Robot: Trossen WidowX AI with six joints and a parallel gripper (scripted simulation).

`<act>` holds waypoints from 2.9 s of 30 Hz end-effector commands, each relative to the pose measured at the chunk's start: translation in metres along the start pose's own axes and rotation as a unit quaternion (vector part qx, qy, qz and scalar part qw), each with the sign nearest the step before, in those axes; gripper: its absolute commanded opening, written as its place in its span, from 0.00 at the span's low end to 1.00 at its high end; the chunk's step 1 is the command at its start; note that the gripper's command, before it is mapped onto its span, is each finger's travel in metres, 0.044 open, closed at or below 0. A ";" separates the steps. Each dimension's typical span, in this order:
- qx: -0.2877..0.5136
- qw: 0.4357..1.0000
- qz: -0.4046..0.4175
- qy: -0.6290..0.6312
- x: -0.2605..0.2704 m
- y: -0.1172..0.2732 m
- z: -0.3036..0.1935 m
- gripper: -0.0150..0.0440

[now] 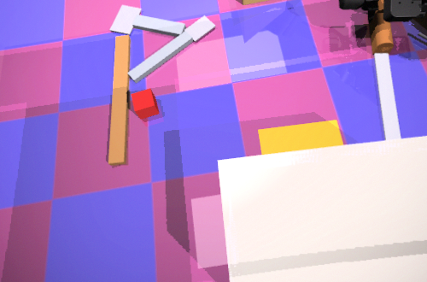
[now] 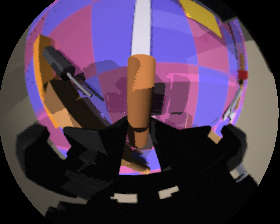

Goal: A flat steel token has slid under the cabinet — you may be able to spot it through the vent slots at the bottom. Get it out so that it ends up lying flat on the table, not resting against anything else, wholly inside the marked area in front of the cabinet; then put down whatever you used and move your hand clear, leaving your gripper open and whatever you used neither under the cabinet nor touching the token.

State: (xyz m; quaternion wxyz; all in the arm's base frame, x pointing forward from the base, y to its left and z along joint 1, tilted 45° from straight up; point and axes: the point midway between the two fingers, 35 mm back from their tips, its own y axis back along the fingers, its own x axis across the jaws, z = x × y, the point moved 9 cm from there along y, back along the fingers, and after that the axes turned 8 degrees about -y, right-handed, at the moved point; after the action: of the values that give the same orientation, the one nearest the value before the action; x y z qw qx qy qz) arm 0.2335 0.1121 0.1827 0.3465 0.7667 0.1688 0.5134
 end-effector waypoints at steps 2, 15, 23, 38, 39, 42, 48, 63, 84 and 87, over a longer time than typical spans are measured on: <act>-0.002 1.000 0.001 -0.022 0.001 0.001 0.001 0.25; -0.002 0.998 0.001 -0.069 0.001 0.001 0.001 0.25; -0.002 0.997 0.001 -0.074 0.001 0.001 0.007 0.25; -0.003 0.996 0.001 -0.087 0.000 0.001 0.022 0.25; -0.003 0.996 0.001 -0.088 -0.001 0.001 0.023 0.25; -0.001 0.996 0.001 -0.088 -0.001 0.000 0.022 0.30; 0.000 0.996 0.000 -0.088 -0.002 0.000 0.021 0.57; -0.002 0.996 0.001 -0.086 -0.001 -0.001 0.020 0.71; -0.001 0.996 0.003 -0.084 -0.001 -0.002 0.020 0.43; -0.001 0.996 0.003 -0.084 -0.001 -0.002 0.020 0.30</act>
State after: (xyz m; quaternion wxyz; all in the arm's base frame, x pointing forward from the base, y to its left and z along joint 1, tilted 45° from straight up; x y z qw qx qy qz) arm 0.2512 0.1057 0.1756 0.3592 0.8080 0.1356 0.4468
